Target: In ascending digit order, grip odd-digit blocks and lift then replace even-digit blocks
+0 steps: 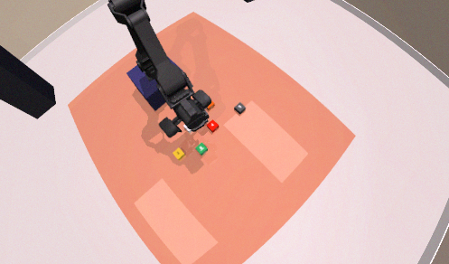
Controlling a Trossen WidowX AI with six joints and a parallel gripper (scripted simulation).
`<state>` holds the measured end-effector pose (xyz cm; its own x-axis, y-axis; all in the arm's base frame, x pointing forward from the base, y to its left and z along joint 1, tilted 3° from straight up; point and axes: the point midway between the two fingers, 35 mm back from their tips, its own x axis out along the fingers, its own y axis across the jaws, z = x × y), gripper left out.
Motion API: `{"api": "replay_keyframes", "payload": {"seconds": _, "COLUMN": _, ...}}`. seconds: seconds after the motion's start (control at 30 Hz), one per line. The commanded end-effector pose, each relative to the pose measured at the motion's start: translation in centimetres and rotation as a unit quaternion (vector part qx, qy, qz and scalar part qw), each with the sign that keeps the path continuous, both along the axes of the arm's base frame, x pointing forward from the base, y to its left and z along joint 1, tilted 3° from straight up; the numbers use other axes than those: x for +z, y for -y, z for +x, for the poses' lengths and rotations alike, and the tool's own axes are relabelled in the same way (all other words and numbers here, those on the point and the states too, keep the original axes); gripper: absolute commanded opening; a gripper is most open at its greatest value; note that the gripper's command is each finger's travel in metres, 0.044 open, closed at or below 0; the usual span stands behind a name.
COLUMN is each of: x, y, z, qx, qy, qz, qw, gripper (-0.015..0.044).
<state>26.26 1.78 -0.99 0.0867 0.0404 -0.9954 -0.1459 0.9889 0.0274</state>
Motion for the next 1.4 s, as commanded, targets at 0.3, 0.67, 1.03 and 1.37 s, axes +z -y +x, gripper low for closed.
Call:
{"api": "replay_keyframes", "payload": {"seconds": 0.3, "x": -2.3, "y": 0.0, "z": -0.1, "qx": -0.002, "qy": -0.007, "qz": -0.002, "qw": 1.0, "gripper": 0.04}}
{"api": "replay_keyframes", "payload": {"seconds": 0.67, "x": -3.8, "y": -0.1, "z": -0.1, "qx": -0.002, "qy": -0.007, "qz": -0.002, "qw": 1.0, "gripper": 0.04}}
{"api": "replay_keyframes", "payload": {"seconds": 1.03, "x": -3.8, "y": -0.1, "z": -0.1, "qx": -0.002, "qy": -0.007, "qz": -0.002, "qw": 1.0, "gripper": 0.012}}
{"api": "replay_keyframes", "payload": {"seconds": 1.37, "x": -3.8, "y": -0.1, "z": -0.1, "qx": -0.002, "qy": -0.007, "qz": -0.002, "qw": 1.0, "gripper": 0.012}}
